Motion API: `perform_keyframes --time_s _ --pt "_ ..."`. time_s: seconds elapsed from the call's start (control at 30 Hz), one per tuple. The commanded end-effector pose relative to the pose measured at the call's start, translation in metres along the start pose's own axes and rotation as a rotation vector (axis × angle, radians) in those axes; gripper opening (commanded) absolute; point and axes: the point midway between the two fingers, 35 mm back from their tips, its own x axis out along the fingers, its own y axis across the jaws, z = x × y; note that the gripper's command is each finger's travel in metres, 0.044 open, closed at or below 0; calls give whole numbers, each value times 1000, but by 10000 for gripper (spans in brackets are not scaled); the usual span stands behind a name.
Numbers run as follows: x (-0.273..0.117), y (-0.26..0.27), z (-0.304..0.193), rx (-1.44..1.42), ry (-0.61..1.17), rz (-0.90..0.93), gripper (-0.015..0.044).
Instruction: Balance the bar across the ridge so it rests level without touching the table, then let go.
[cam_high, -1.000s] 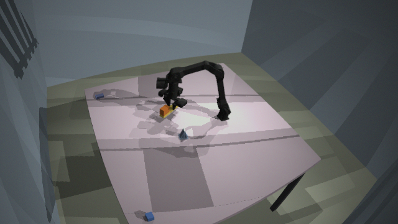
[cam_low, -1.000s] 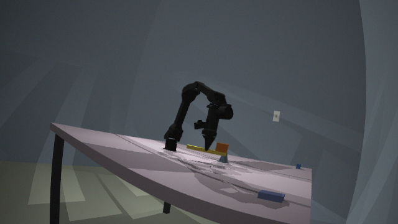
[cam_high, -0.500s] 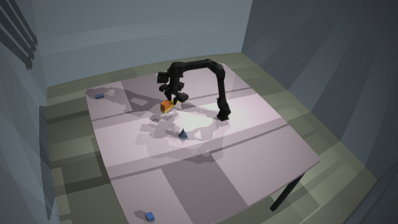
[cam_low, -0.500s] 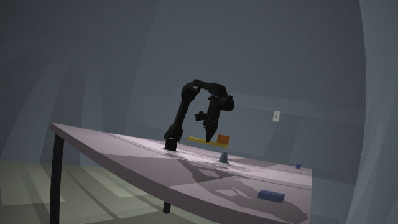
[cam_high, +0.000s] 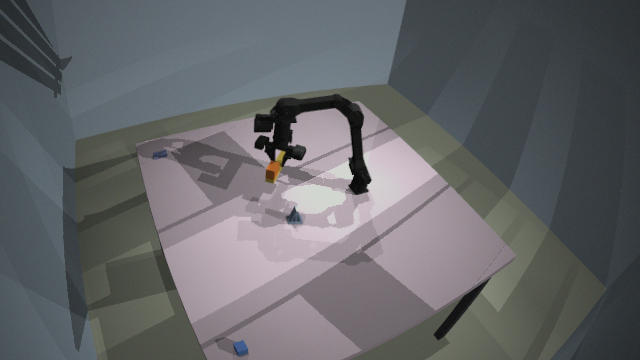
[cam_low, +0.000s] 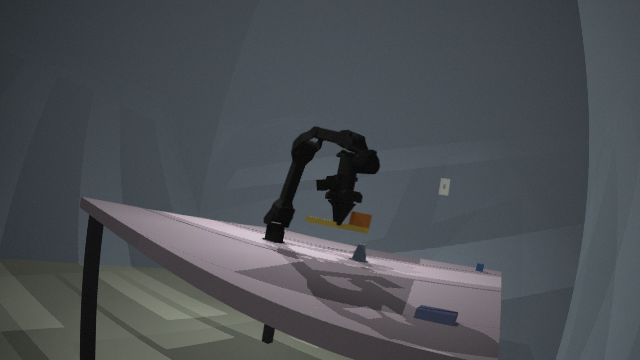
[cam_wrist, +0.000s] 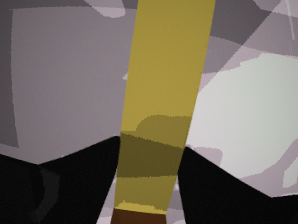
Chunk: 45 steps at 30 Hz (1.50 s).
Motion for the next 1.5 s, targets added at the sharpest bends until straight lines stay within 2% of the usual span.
perform_keyframes --time_s 0.0,1.47 --pt "-3 -4 -5 -136 8 4 0" --pt "-5 -32 -50 -1892 9 13 0"
